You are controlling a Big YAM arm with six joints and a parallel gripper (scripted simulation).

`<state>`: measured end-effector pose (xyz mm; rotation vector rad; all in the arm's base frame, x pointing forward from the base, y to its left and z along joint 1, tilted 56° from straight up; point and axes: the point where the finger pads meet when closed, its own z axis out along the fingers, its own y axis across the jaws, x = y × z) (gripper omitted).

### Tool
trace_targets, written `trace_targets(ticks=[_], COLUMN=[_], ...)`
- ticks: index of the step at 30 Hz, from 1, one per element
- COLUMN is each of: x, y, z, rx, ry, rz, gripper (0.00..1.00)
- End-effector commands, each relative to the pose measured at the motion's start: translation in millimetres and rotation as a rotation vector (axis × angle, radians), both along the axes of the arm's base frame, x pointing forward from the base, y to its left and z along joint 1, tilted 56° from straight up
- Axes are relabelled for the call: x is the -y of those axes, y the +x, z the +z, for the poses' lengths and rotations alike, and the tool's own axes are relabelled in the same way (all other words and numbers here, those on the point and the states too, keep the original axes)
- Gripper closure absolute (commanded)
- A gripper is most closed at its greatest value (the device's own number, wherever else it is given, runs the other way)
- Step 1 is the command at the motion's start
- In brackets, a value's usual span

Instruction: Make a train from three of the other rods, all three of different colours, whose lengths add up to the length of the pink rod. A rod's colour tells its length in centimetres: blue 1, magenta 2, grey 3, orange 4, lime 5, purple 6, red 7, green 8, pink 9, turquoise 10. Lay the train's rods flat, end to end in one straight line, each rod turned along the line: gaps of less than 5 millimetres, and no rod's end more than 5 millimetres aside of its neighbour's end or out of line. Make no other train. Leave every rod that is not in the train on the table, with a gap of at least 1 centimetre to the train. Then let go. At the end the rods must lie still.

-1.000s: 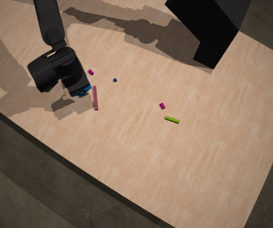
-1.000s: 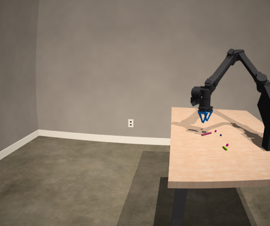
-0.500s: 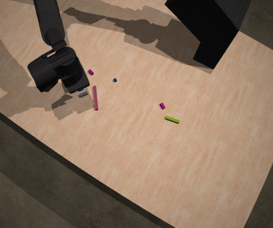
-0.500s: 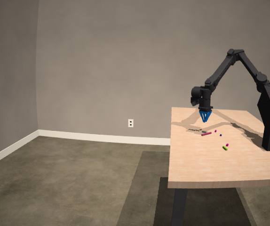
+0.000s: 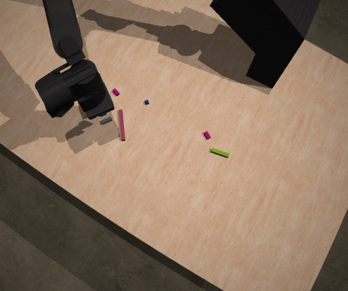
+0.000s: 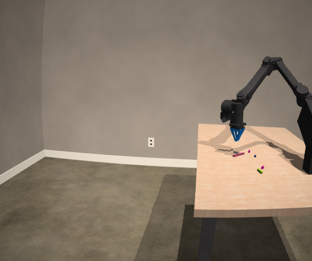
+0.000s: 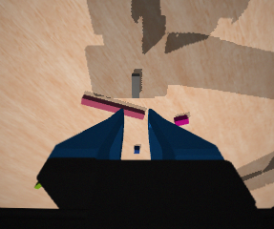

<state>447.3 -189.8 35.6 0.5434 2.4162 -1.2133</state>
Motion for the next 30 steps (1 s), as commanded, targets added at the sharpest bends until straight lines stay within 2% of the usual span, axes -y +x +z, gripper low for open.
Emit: trace_targets(ticks=[1, 14, 17, 30], x=[-2.2, 7.0, 1.4, 20.7], y=[0.5, 0.5, 2.3, 4.8], z=[-0.1, -5.2, -3.0, -13.2], rx=[0.003, -0.003, -0.006, 0.001], ry=[0.004, 0.001, 0.001, 0.000], rz=[0.001, -0.003, 0.010, -0.003], gripper=[0.77, 0.77, 0.77, 0.77])
